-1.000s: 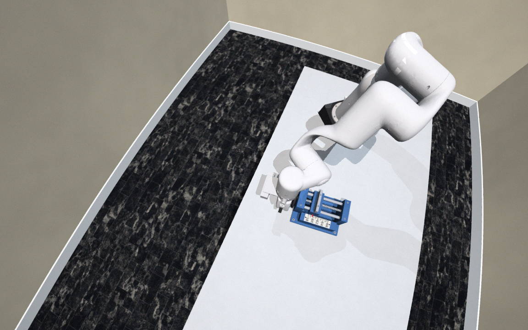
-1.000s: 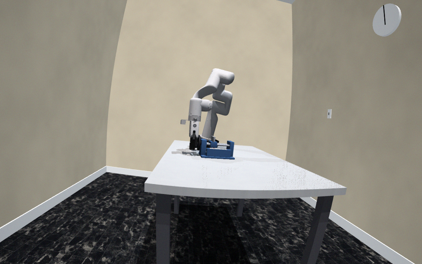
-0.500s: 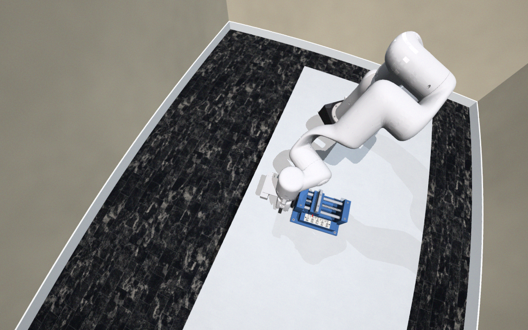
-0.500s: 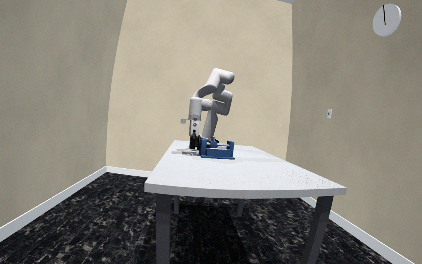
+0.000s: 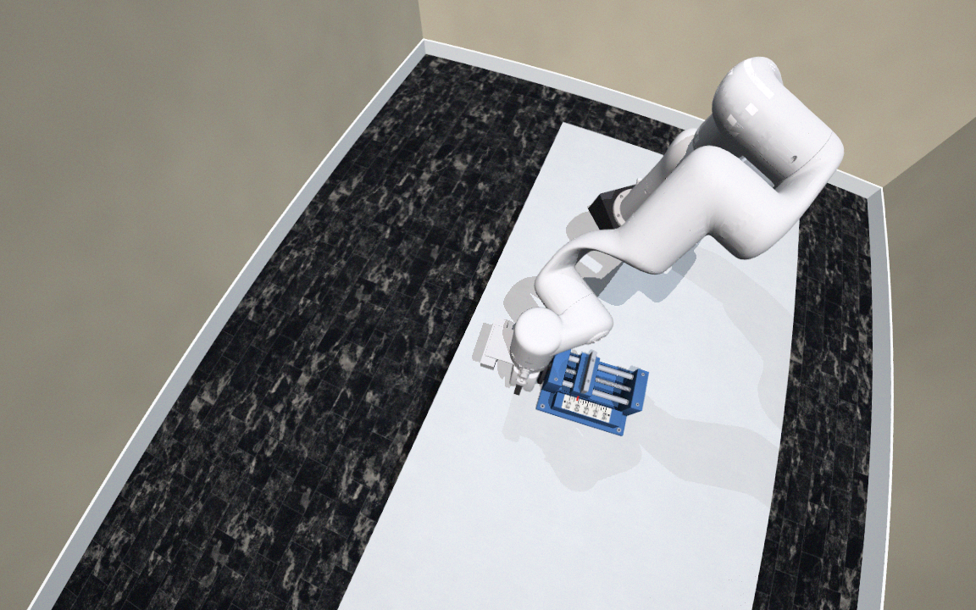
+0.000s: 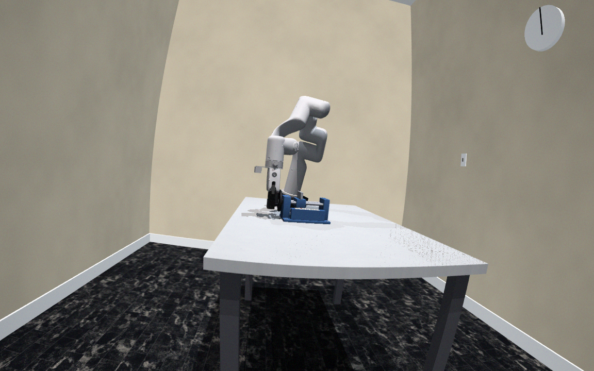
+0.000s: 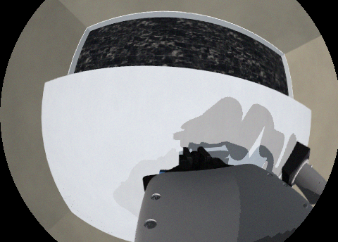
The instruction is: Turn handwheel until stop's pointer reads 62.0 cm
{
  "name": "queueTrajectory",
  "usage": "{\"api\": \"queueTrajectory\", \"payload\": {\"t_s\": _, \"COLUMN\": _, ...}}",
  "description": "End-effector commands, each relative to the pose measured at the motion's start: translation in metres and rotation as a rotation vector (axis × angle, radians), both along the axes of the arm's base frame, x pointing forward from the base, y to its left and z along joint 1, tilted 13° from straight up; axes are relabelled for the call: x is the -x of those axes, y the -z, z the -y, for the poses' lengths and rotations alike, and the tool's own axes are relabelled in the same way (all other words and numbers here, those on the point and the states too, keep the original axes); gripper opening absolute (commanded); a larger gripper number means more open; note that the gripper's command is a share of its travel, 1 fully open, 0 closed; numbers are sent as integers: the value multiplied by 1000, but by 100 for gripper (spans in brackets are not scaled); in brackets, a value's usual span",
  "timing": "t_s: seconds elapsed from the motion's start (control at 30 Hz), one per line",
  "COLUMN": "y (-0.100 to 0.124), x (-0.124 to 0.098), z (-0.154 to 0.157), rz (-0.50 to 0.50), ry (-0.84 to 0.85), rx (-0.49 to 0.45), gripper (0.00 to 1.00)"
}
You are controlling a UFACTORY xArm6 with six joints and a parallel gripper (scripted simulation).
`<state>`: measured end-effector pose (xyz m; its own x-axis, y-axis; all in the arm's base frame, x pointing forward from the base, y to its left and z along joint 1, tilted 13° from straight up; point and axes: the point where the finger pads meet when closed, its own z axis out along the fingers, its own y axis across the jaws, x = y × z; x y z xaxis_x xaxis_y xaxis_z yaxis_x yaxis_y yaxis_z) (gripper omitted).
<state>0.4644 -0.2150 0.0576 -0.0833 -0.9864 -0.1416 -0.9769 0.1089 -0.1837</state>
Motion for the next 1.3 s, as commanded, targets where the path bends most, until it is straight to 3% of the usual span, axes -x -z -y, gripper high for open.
{"api": "queueTrajectory", "payload": {"t_s": 0.0, "y": -2, "x": 0, "z": 1, "rz": 1, "ry": 1, "rx": 1, "gripper": 6}}
{"api": "queueTrajectory", "payload": {"t_s": 1.27, "y": -6, "x": -1, "z": 1, "rz": 1, "ry": 1, "rx": 1, "gripper": 6}}
